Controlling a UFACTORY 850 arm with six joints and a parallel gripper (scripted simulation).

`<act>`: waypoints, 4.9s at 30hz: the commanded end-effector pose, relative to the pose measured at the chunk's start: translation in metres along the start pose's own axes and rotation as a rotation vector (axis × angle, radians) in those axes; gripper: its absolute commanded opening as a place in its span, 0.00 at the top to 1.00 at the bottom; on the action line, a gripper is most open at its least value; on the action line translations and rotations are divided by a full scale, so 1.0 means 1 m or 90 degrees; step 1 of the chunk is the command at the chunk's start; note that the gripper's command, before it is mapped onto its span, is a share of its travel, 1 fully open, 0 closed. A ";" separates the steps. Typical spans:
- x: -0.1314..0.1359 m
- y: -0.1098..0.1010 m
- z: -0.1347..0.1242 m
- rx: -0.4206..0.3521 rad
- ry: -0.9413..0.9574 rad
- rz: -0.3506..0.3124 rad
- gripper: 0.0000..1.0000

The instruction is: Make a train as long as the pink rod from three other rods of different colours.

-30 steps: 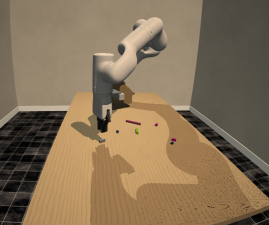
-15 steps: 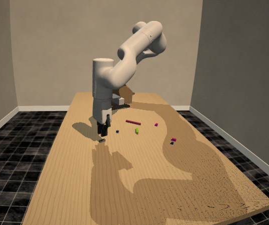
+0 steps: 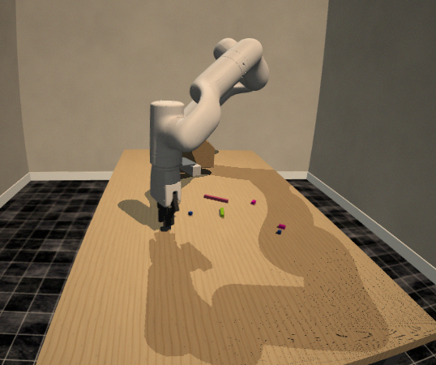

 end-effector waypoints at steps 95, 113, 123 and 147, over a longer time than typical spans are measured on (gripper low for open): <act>0.002 0.003 -0.001 -0.001 0.000 -0.001 0.76; 0.002 0.009 -0.001 -0.001 0.000 -0.001 0.76; 0.002 0.015 -0.001 -0.001 0.000 -0.001 0.76; 0.002 0.017 -0.001 -0.001 0.000 -0.001 0.76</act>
Point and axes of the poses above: the point where the finger pads meet when closed, its own y axis out along the fingers, its own x axis across the jaws, z = x × y, the point moved 4 cm from there along -y, back along the fingers
